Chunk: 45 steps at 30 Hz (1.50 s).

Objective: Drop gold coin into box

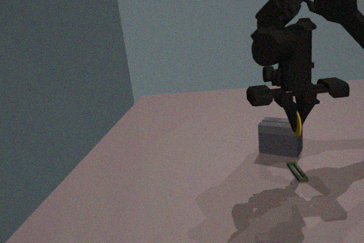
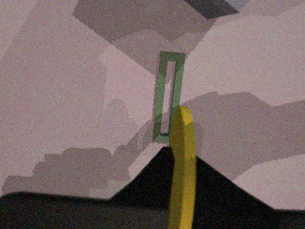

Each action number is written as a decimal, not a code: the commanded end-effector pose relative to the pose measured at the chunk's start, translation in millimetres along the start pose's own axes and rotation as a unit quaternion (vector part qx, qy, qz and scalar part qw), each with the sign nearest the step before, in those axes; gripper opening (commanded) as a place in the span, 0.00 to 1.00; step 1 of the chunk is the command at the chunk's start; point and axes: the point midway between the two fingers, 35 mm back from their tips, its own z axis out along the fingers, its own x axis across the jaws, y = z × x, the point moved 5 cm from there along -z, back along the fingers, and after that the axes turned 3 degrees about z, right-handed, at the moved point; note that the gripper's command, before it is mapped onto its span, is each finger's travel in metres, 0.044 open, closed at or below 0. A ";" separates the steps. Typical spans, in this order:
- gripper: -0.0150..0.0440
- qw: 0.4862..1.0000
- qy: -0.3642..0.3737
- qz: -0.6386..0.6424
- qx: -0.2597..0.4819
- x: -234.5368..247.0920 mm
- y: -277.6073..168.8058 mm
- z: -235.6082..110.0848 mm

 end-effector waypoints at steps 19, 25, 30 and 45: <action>0.25 0.966 -0.002 -0.257 0.001 -4.2 3.0 -7.9; 0.25 0.935 -0.002 -0.355 0.001 -5.3 3.9 -8.1; 0.25 0.902 -0.002 -0.433 0.002 -6.2 4.6 -8.2; 0.25 0.874 -0.002 -0.485 0.002 -3.5 19.4 -8.9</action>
